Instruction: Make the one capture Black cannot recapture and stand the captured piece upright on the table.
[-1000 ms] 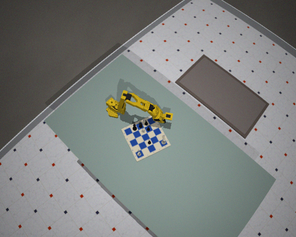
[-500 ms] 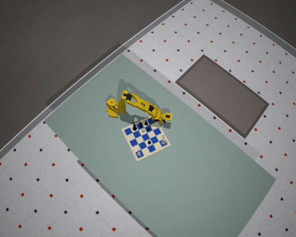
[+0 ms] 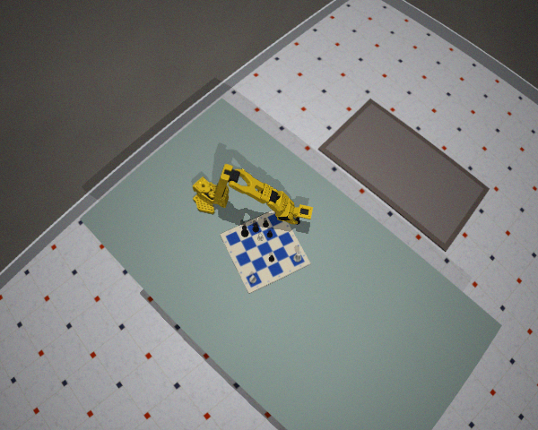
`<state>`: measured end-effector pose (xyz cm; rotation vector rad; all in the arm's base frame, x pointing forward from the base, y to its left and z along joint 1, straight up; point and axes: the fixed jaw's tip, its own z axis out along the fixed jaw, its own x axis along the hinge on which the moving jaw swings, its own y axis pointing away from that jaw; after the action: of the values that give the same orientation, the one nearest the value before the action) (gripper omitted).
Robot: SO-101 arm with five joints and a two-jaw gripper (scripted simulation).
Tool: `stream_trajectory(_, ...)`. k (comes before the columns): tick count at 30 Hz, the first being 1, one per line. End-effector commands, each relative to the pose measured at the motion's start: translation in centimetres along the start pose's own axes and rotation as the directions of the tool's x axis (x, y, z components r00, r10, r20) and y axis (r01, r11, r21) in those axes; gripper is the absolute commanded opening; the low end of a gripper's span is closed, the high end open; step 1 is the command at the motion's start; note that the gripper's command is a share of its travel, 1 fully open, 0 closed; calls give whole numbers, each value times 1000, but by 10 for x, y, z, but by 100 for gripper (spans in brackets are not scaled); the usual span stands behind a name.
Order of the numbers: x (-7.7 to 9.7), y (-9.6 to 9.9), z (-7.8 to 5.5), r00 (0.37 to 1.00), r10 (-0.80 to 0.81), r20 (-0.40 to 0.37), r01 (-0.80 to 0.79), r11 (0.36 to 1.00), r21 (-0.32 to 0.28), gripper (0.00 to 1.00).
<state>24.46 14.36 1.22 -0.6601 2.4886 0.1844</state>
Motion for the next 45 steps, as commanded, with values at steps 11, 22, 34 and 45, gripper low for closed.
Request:
stream_trajectory(11, 7, -2, 2, 1000, 11, -26, -11, 1000, 3, 0)
stream_trajectory(22, 7, -2, 2, 1000, 11, -26, -11, 1000, 3, 3)
stream_trajectory(34, 7, -2, 2, 1000, 11, -26, -11, 1000, 3, 9)
stream_trajectory(45, 7, -1, 2, 1000, 11, -26, -11, 1000, 1, 9)
